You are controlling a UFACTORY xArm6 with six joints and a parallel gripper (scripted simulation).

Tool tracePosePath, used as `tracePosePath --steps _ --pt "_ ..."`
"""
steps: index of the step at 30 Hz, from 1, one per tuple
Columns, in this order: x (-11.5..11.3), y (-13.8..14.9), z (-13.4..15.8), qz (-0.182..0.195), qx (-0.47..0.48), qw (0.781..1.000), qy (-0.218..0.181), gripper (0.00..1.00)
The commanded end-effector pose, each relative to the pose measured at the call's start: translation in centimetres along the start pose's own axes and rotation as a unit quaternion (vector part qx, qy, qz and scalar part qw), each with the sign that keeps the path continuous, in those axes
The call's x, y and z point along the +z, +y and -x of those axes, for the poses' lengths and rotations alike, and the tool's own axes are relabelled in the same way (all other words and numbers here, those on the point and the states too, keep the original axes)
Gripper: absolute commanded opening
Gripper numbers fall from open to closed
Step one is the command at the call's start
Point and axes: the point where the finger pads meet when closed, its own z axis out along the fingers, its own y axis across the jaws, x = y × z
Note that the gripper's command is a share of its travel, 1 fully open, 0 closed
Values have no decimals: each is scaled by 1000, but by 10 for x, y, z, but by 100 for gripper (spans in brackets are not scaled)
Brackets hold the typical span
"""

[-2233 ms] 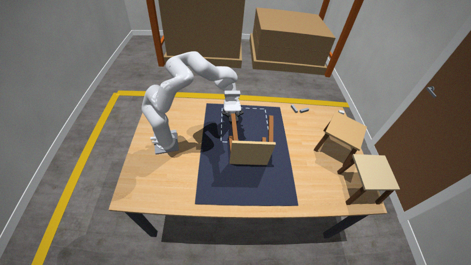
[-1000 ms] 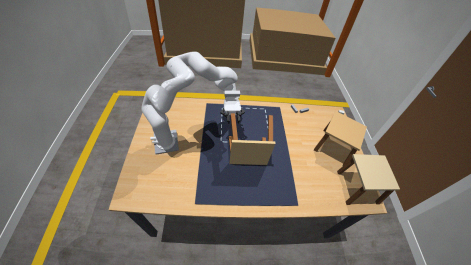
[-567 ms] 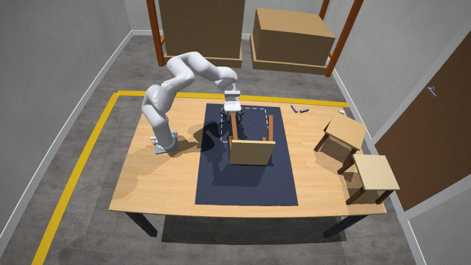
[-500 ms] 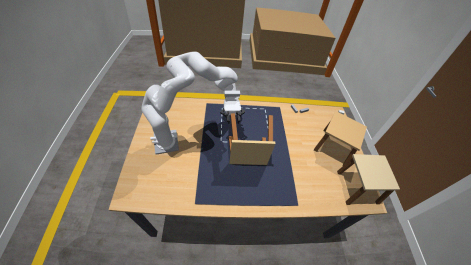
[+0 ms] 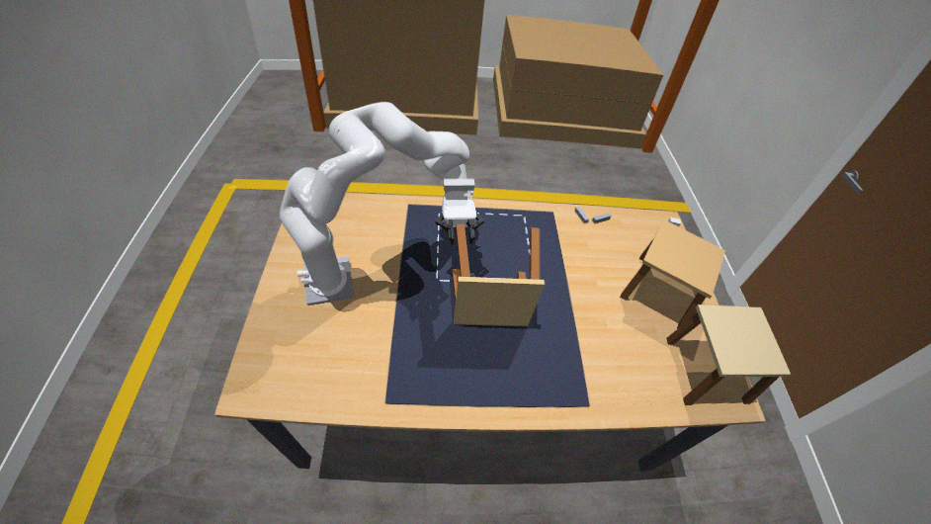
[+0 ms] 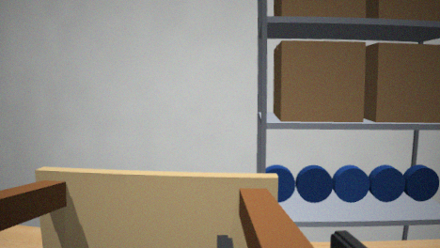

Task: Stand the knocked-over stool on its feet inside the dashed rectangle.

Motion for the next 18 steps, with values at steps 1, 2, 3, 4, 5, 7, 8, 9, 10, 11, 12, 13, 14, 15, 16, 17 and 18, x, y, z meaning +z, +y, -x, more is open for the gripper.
tracePosePath --steps 1,2,3,4,5,7,8,9,10,11,12,13,14,15,16,17,18 --pt "-11 -1 -1 0 2 1000 -1 55" --pt "-14 -1 -1 0 2 1000 -1 55" --pt "-19 -1 -1 0 2 1000 -1 55" --pt "-24 -1 -1 0 2 1000 -1 55" --pt "-28 -1 -1 0 2 1000 -1 55" --pt "-28 -1 -1 0 2 1000 -1 55" --pt "-34 -1 -1 0 2 1000 -1 55" --pt "-39 -1 -1 0 2 1000 -1 55" --pt "-44 -1 -1 0 2 1000 -1 55" --pt "-49 -1 -1 0 2 1000 -1 55" --pt "-54 -1 -1 0 2 1000 -1 55" --pt "-59 -1 -1 0 2 1000 -1 55" --pt "-64 -1 -1 0 2 1000 -1 55" --pt "-68 -1 -1 0 2 1000 -1 55" --pt "-71 -1 -1 0 2 1000 -1 55" --pt "-74 -1 -1 0 2 1000 -1 55" --pt "-77 -1 -1 0 2 1000 -1 55"
